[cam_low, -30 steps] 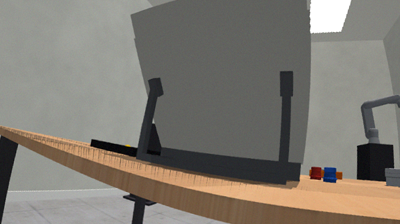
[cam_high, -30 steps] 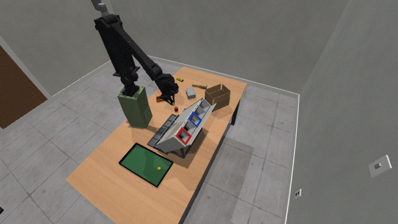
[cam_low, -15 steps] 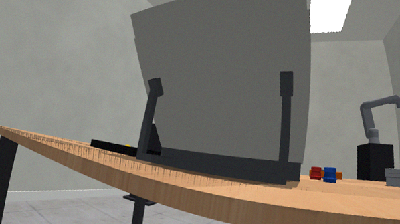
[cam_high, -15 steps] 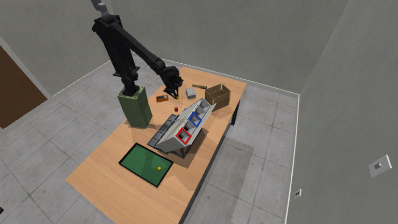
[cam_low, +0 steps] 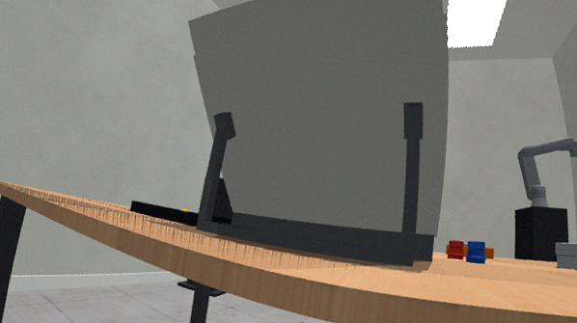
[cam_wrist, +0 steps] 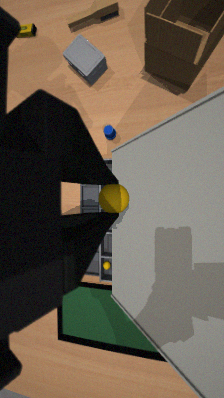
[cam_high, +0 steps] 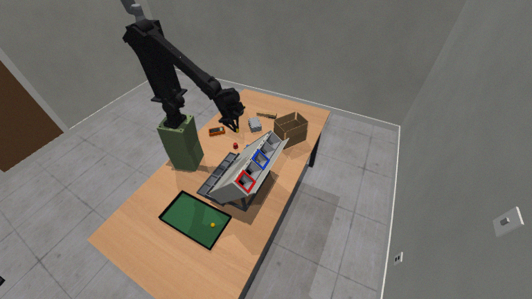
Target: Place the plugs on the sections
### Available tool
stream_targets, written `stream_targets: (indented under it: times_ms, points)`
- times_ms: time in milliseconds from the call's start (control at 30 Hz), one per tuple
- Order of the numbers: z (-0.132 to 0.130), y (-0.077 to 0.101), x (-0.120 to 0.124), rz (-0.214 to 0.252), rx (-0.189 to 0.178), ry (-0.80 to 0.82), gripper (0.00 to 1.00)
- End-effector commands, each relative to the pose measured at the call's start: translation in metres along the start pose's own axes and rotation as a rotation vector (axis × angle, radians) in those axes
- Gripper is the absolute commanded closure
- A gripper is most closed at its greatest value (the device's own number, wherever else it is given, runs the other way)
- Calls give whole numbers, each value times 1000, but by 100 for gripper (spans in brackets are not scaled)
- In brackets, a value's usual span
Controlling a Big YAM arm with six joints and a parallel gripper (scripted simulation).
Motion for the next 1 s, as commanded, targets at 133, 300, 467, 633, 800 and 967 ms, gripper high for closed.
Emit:
stream_targets:
  times_ms: [133, 300, 467, 633, 800, 967]
  points:
    - [7, -9, -65, -39, -7, -9, 100]
    - [9, -27, -107, -38, -6, -8, 100]
    - [10, -45, -148, -36, -6, -8, 100]
    - [10, -47, -154, -38, -6, -8, 100]
    - [11, -51, -164, -40, -7, -8, 100]
    - [11, -54, -174, -43, -7, -7, 100]
Point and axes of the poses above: the point where the finger pads meet when closed, its own y axis back along the fingers, its own z axis across the jaws, x = y × z, the point moved 1 cm from there along y, back along the fingers, and after that the axes turned 2 degrees about -y, right-handed, at the moved point
